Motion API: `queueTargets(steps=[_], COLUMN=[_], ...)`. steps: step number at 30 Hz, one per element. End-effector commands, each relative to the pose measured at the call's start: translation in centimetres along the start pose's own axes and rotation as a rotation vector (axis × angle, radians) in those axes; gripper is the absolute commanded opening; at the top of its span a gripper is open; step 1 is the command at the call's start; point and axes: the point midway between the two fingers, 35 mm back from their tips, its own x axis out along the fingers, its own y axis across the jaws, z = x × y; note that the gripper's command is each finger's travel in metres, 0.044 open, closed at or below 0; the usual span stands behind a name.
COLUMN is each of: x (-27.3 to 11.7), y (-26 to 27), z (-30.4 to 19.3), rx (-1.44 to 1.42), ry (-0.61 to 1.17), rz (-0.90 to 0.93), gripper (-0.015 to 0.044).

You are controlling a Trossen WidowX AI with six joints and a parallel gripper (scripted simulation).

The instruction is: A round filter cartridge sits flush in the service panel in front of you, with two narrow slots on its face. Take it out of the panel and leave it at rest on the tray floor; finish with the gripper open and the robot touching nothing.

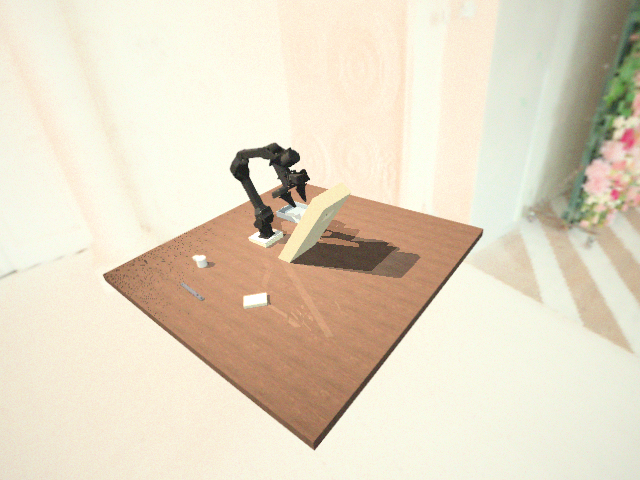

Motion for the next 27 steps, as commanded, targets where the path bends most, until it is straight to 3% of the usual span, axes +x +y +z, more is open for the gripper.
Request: queueTargets(steps=[1,27], x=[0.8,4.9], y=[0.1,0.1], z=[-0.4,-0.5], rx=[-0.005,-0.005], ry=[0.017,0.015], rz=[0.004,0.003], gripper=[0.0305,0.0305])
